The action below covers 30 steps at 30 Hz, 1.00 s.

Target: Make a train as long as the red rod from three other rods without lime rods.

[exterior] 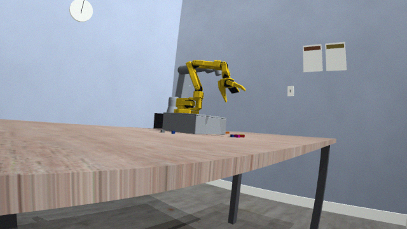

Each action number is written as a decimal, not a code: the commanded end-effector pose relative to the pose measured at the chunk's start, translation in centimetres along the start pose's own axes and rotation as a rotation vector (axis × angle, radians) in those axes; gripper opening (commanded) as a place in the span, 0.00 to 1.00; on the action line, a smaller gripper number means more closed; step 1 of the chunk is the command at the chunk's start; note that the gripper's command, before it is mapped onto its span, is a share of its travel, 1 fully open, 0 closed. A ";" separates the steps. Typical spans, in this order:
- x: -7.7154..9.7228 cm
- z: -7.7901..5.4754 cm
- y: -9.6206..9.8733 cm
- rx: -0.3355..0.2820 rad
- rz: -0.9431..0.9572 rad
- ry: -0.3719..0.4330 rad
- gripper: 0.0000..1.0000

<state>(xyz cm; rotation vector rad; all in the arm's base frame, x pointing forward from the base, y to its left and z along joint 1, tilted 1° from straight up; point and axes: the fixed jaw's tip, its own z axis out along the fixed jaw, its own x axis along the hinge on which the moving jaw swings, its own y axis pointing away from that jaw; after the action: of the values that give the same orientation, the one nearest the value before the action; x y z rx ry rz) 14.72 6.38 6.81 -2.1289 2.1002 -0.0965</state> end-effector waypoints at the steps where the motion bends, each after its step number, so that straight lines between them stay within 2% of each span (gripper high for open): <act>1: 1.3 0.5 -1.2 -0.003 0.129 0.017 0.64; 3: 1.6 0.6 -1.3 -0.003 0.149 0.020 0.63; 8: 4.4 1.5 -2.5 -0.012 0.377 0.051 0.59; 9: 4.5 1.5 -2.5 -0.012 0.381 0.052 0.57; 16: 8.5 2.6 -3.1 -0.023 0.669 0.087 0.50; 20: 9.3 2.8 -3.2 -0.025 0.725 0.093 0.49; 26: 13.1 3.8 -2.7 -0.034 0.987 0.120 0.43; 27: 13.3 3.8 -2.6 -0.034 0.995 0.121 0.42; 29: 14.7 4.2 -2.2 -0.037 1.096 0.131 0.41; 30: 14.7 4.2 -2.2 -0.037 1.097 0.131 0.39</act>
<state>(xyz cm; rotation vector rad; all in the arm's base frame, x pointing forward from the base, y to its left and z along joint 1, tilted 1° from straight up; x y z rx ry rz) 17.80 -6.51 2.72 -0.8796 2.9591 -0.0673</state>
